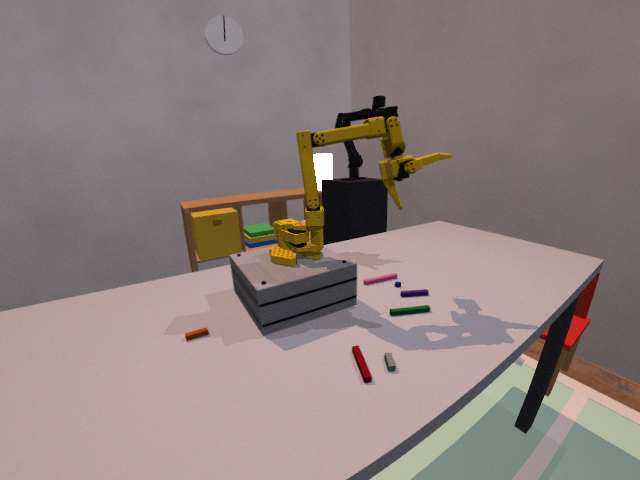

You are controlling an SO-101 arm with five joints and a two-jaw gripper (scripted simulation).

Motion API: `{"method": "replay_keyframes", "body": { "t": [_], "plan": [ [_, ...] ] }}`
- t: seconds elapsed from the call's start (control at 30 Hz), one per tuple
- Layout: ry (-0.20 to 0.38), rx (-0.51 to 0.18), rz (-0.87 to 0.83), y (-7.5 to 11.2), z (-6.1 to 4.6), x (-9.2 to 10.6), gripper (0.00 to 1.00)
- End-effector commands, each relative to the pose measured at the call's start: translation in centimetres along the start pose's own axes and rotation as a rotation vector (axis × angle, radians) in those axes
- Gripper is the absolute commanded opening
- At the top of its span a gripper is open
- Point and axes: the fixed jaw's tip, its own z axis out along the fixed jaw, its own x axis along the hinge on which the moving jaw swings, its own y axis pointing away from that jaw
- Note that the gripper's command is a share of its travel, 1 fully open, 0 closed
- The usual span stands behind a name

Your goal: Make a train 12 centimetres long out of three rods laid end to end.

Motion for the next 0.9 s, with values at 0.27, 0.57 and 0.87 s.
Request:
{"method": "replay_keyframes", "body": {
  "t": [0.27, 0.57, 0.87],
  "plan": [
    [-0.050, 0.014, -0.376, 8.1, 0.1, -0.3, 1.00],
    [-0.051, -0.022, -0.480, 10.1, 0.7, 0.1, 1.00],
    [-0.051, -0.027, -0.495, 10.4, 0.8, 0.2, 1.00]
  ]
}}
